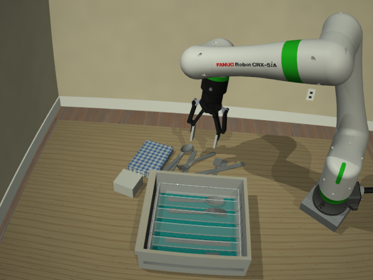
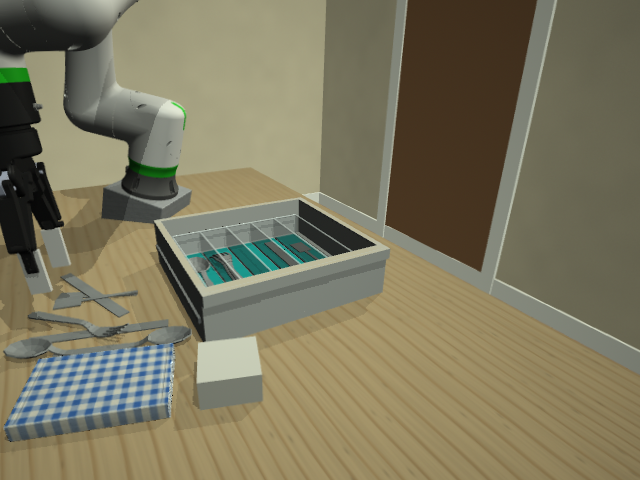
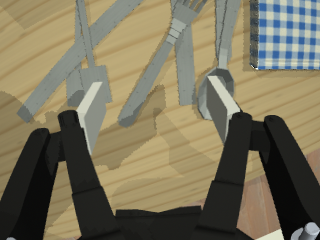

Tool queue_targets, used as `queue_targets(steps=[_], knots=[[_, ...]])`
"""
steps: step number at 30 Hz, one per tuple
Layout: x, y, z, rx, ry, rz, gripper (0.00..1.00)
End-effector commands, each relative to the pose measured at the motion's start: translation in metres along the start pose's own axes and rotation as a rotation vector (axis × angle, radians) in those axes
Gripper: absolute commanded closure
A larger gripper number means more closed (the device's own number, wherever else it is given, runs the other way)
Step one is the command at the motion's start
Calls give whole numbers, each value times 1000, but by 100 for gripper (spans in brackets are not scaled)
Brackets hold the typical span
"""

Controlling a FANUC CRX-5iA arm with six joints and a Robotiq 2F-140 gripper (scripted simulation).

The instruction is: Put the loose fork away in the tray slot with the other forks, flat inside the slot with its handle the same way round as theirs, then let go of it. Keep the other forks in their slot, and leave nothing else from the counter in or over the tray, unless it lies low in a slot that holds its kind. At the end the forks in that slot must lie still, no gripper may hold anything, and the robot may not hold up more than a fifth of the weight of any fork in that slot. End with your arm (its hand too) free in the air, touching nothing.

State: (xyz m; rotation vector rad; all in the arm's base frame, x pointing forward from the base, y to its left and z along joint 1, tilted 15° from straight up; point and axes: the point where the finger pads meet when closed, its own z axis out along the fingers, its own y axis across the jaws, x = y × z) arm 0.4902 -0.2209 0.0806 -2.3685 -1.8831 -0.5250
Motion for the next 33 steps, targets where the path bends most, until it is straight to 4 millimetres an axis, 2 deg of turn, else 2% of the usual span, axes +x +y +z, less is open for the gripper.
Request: queue_targets(steps=[1, 4, 5, 8, 33], knots=[[0, 0, 0, 13, -43, 276, 81], [0, 0, 0, 14, -47, 319, 81], [0, 0, 0, 19, -64, 444, 81], [0, 0, 0, 25, -86, 548, 81], [0, 0, 0, 25, -86, 548, 81]])
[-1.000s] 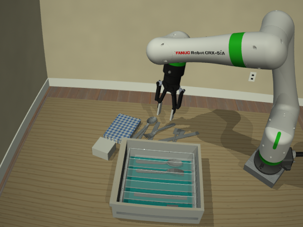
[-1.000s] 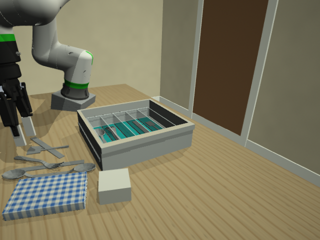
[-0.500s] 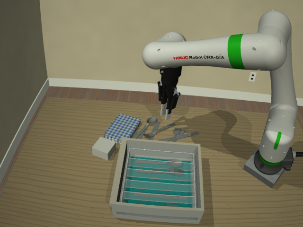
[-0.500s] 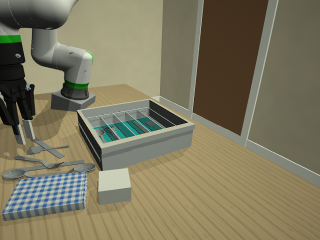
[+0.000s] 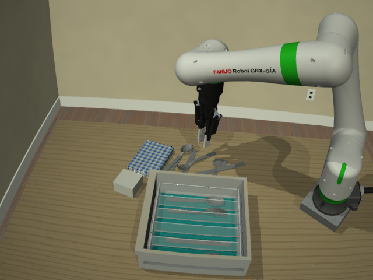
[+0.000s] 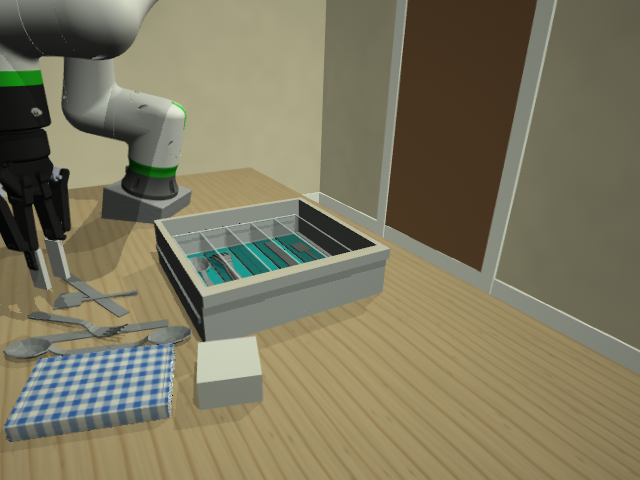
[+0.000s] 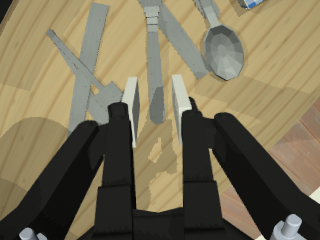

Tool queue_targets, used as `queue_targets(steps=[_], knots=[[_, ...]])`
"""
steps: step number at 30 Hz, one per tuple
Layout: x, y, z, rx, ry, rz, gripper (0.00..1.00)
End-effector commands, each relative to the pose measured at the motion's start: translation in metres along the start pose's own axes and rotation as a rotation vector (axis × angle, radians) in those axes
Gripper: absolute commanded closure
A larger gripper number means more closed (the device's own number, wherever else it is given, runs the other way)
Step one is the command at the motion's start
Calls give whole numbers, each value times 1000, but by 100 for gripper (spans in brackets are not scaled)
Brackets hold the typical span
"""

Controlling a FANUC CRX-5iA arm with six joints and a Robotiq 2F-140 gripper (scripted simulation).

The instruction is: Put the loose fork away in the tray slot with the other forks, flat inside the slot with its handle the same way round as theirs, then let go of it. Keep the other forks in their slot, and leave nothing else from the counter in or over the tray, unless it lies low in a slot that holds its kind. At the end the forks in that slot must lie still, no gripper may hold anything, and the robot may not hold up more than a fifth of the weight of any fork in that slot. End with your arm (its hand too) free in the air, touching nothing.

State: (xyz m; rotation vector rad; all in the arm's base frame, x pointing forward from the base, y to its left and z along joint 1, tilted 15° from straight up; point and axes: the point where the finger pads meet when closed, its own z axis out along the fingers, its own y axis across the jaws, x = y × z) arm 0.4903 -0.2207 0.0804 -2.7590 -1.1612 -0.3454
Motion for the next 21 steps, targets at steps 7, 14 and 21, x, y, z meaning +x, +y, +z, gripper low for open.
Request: queue_targets(steps=[7, 14, 21], knots=[[0, 0, 2, 0, 0, 0, 81], [0, 0, 9, 0, 0, 0, 81], [0, 0, 16, 0, 0, 0, 81]])
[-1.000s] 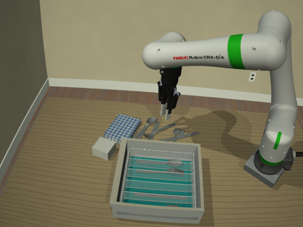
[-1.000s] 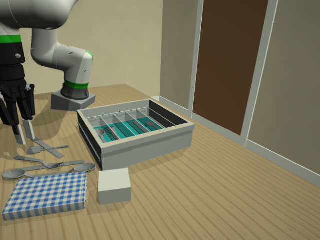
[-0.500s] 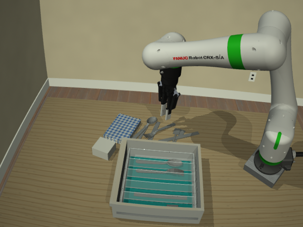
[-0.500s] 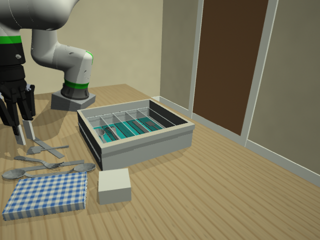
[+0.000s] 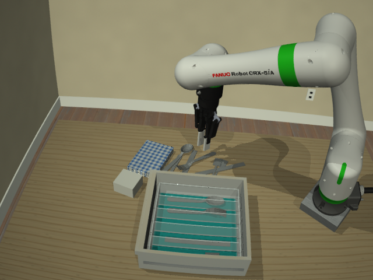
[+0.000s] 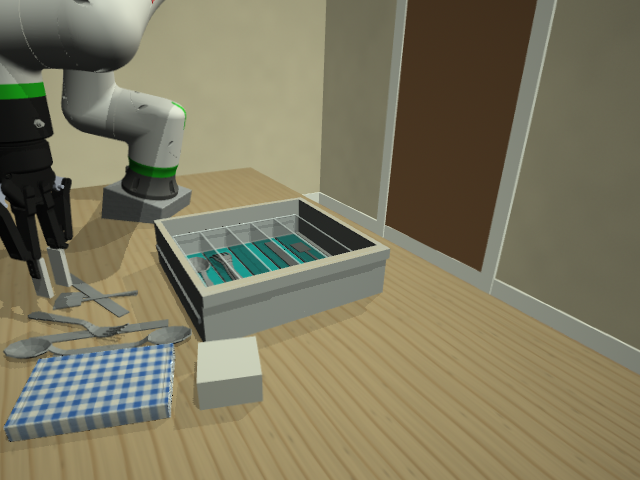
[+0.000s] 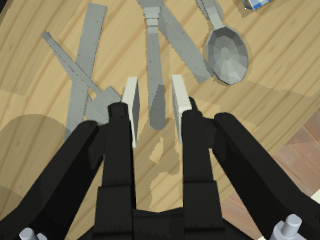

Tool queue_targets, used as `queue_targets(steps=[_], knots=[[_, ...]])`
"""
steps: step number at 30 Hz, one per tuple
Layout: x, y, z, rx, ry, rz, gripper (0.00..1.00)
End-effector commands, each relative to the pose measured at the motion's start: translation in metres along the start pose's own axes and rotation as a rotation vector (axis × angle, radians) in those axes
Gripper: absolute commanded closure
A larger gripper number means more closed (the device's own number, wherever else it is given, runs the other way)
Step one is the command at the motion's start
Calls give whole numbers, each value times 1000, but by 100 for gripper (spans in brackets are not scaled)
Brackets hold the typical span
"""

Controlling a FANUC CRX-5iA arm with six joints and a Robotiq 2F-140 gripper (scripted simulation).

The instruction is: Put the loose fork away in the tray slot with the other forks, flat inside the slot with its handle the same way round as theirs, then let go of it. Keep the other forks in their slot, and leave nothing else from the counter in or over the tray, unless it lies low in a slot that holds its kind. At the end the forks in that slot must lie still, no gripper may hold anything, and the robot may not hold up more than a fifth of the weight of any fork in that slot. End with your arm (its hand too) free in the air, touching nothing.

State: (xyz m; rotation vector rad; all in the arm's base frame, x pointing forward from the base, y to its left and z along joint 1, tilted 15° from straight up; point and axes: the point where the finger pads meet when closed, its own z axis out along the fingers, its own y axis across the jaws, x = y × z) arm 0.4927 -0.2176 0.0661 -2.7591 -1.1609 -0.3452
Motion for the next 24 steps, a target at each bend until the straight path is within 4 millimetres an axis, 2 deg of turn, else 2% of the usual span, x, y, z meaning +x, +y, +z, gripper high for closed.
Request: queue_targets(steps=[1, 24], knots=[[0, 0, 2, -1, 0, 0, 81], [0, 0, 30, -1, 0, 0, 81]])
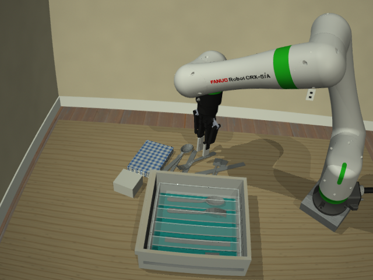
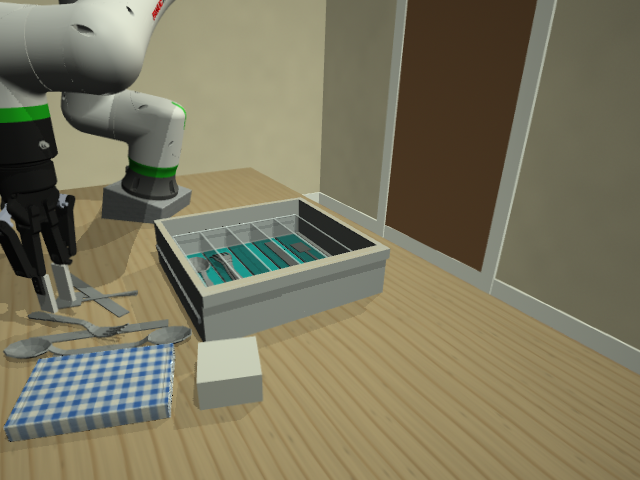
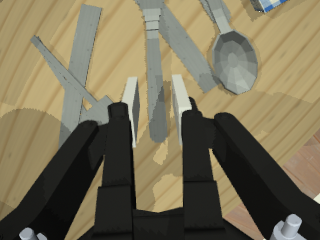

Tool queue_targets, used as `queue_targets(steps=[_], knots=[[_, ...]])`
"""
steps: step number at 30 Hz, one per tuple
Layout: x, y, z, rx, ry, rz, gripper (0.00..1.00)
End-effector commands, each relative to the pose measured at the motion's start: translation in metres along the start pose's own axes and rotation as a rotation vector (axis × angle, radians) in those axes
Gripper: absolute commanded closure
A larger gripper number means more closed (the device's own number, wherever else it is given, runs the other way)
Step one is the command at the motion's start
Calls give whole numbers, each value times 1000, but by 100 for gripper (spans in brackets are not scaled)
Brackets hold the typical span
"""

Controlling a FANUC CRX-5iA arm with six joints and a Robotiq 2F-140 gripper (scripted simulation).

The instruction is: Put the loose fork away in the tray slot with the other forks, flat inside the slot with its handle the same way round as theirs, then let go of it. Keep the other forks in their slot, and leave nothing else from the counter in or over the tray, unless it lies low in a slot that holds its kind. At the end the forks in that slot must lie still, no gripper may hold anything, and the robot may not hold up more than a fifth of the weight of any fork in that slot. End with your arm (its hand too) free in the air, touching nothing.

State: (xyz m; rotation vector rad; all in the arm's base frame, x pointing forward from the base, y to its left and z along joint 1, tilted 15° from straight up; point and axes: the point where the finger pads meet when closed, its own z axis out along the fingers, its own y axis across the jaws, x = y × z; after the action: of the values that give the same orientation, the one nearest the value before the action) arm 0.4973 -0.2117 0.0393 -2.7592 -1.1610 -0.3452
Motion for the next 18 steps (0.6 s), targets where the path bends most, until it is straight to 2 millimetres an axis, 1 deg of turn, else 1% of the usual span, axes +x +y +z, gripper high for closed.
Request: queue_targets(steps=[1, 18], knots=[[0, 0, 3, 0, 0, 0, 81], [0, 0, 6, 0, 0, 0, 81]])
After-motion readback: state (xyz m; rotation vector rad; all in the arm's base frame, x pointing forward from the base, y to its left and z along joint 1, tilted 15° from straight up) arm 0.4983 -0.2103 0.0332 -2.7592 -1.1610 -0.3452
